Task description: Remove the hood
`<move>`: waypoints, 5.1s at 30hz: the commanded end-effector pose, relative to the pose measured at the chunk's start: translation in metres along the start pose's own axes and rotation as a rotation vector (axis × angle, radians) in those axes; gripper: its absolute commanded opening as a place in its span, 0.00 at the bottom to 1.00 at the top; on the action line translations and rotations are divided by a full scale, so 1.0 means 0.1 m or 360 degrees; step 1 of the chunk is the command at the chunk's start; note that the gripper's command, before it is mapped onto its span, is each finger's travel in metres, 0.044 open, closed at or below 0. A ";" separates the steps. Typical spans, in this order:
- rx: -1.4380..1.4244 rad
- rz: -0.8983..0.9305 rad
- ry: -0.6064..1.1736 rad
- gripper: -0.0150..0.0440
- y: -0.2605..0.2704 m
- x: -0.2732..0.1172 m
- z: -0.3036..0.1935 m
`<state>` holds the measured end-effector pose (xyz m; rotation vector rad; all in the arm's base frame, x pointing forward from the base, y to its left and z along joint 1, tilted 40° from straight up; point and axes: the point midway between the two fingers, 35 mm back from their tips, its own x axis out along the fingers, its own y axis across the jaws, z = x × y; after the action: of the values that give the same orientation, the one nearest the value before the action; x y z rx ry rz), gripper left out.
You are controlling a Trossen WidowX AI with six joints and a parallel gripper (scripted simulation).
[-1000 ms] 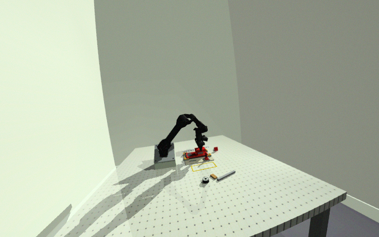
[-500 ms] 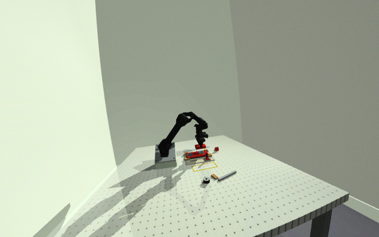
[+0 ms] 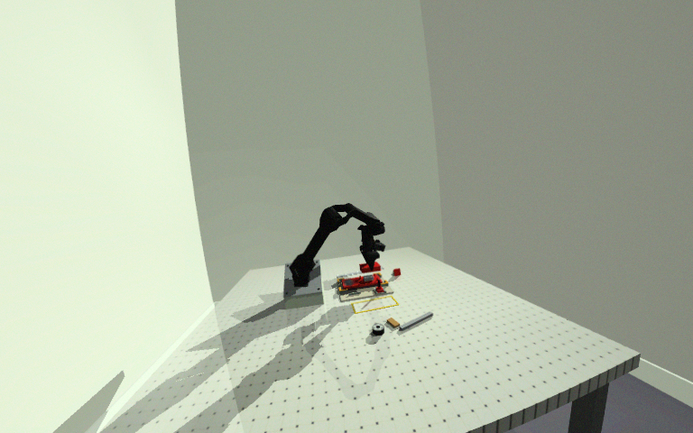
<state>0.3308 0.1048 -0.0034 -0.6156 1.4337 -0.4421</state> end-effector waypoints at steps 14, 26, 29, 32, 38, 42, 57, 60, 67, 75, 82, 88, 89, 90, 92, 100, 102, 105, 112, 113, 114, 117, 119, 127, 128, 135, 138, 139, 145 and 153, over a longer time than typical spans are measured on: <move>0.0020 0.0017 -0.0007 0.25 -0.96 -0.07 -0.06; 0.0020 -0.0007 -0.0011 0.25 -1.60 -0.08 -0.24; 0.0021 -0.0015 -0.0010 0.25 -1.71 -0.08 -0.29; 0.0021 -0.0015 -0.0010 0.25 -1.72 -0.08 -0.29; 0.0021 -0.0015 -0.0010 0.25 -1.72 -0.05 -0.29; 0.0021 -0.0014 -0.0010 0.25 -1.72 -0.02 -0.28; 0.0021 -0.0013 -0.0011 0.25 -1.72 0.11 -0.27; 0.0021 -0.0013 -0.0011 0.25 -1.72 0.14 -0.27; 0.0021 -0.0013 -0.0011 0.25 -1.72 0.20 -0.27; 0.0021 -0.0013 -0.0011 0.25 -1.72 0.27 -0.26; 0.0021 -0.0014 -0.0011 0.25 -1.72 0.33 -0.26; 0.0021 -0.0014 -0.0011 0.25 -1.72 0.38 -0.27; 0.0021 -0.0014 -0.0011 0.25 -1.72 0.39 -0.27; 0.0021 -0.0015 -0.0011 0.25 -1.72 0.40 -0.27; 0.0021 -0.0015 -0.0011 0.25 -1.72 0.42 -0.27; 0.0021 -0.0016 -0.0011 0.25 -1.73 0.49 -0.27; 0.0021 -0.0016 -0.0011 0.25 -1.73 0.50 -0.27; 0.0021 -0.0017 -0.0011 0.25 -1.73 0.53 -0.27; 0.0021 -0.0018 -0.0011 0.25 -1.73 0.59 -0.28; 0.0021 -0.0018 -0.0011 0.25 -1.73 0.60 -0.28; 0.0021 -0.0019 -0.0011 0.25 -1.73 0.60 -0.28; 0.0021 -0.0019 -0.0011 0.25 -1.73 0.63 -0.28; 0.0021 -0.0020 -0.0011 0.25 -1.73 0.65 -0.29; 0.0021 -0.0021 -0.0011 0.25 -1.74 0.69 -0.29; 0.0021 -0.0021 -0.0011 0.25 -1.74 0.69 -0.29; 0.0021 -0.0021 -0.0011 0.25 -1.74 0.71 -0.29; 0.0021 -0.0021 -0.0011 0.25 -1.74 0.72 -0.29; 0.0021 -0.0021 -0.0011 0.25 -1.74 0.72 -0.29; 0.0021 -0.0021 -0.0011 0.25 -1.74 0.75 -0.29; 0.0021 -0.0022 -0.0011 0.25 -1.74 0.79 -0.29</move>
<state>0.3247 -0.0812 0.0478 -0.6074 1.4112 -0.4632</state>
